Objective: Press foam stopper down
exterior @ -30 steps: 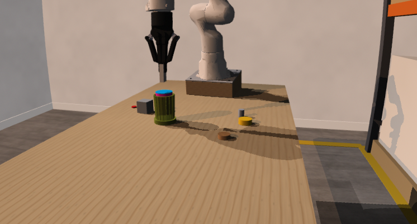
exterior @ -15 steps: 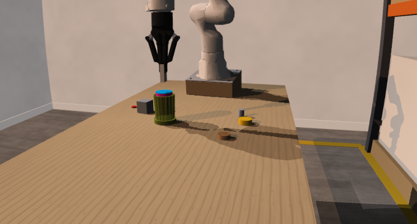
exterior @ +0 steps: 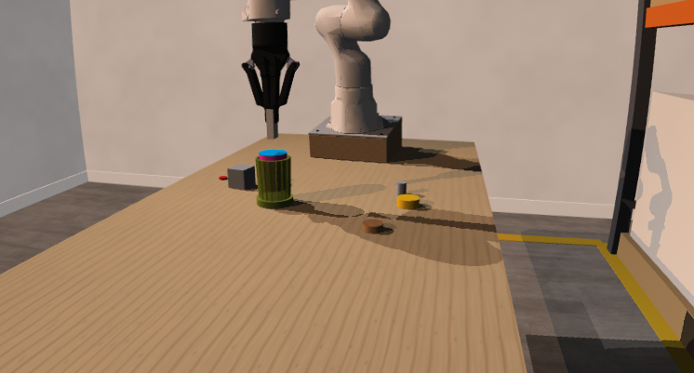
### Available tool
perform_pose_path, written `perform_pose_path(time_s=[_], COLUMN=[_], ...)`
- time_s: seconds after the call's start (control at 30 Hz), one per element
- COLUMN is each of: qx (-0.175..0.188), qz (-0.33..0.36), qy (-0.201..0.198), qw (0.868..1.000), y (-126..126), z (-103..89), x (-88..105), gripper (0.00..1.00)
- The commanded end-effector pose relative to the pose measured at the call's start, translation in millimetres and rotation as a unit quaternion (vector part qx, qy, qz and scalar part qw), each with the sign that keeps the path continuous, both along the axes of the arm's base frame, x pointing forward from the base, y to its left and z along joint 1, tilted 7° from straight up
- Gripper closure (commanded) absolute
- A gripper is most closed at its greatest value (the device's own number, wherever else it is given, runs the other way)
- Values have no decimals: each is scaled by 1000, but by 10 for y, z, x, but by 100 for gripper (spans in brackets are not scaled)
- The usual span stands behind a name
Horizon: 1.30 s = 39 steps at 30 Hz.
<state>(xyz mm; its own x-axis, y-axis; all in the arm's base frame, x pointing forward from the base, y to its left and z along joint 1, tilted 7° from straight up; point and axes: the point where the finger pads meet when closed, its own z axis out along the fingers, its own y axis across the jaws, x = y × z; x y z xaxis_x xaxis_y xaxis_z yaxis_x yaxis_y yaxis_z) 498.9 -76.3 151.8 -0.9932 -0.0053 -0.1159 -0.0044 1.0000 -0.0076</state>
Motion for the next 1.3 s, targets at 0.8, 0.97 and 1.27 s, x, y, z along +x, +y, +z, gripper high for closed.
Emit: perform_pose_path(time_s=[0.8, 0.97, 1.27], qx=[-1, -1, -1], qz=[1, 1, 1], qy=[-1, -1, -1], qw=[1000, 1000, 1000], y=[-9, -9, -9], z=[-286, -288, -299], x=[41, 41, 40], gripper=[100, 100, 100])
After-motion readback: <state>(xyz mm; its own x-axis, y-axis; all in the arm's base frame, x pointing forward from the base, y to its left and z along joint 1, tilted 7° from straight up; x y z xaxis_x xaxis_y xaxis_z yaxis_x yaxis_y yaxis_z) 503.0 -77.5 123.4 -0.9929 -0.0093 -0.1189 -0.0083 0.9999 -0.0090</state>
